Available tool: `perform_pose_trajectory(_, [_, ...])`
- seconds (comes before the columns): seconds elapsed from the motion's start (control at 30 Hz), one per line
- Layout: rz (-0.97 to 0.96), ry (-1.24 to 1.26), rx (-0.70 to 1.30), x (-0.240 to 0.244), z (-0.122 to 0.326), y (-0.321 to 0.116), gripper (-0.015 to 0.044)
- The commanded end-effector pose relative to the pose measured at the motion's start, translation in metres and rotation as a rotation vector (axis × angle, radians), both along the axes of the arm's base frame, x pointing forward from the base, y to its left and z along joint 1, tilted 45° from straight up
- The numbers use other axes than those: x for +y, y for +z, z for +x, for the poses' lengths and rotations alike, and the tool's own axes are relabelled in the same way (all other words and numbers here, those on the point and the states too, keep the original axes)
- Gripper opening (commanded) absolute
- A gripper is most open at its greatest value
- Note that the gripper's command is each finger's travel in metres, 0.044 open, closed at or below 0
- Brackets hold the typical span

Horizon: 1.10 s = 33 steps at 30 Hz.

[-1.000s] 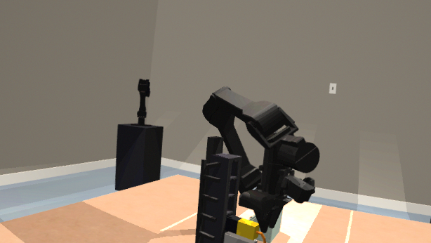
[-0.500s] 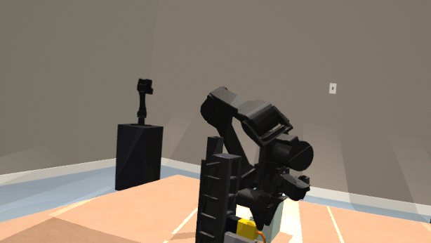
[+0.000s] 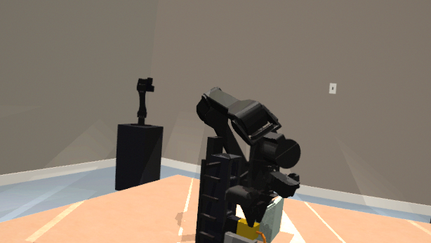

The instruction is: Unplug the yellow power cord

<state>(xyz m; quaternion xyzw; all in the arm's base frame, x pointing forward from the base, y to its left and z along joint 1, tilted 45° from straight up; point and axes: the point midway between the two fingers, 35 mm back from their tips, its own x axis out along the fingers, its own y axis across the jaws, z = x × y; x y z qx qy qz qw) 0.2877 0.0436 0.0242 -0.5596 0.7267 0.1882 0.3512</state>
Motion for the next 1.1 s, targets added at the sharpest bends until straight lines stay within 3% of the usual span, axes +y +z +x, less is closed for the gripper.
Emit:
perform_pose_trajectory(0.0, [-0.004, 0.008, 0.001, -0.003, -0.002, 0.004, 0.016])
perform_pose_trajectory(0.4, [-0.004, 0.008, 0.001, -0.011, -0.003, -0.005, 0.016])
perform_pose_trajectory(0.53, [-0.001, 0.0, 0.002, -0.009, -0.003, -0.003, 0.0055])
perform_pose_trajectory(0.8, [-0.001, 0.0, 0.002, -0.009, -0.003, -0.003, 0.0002])
perform_pose_trajectory(1.07, [-0.001, 0.001, 0.001, -0.004, 0.0, -0.009, 0.0])
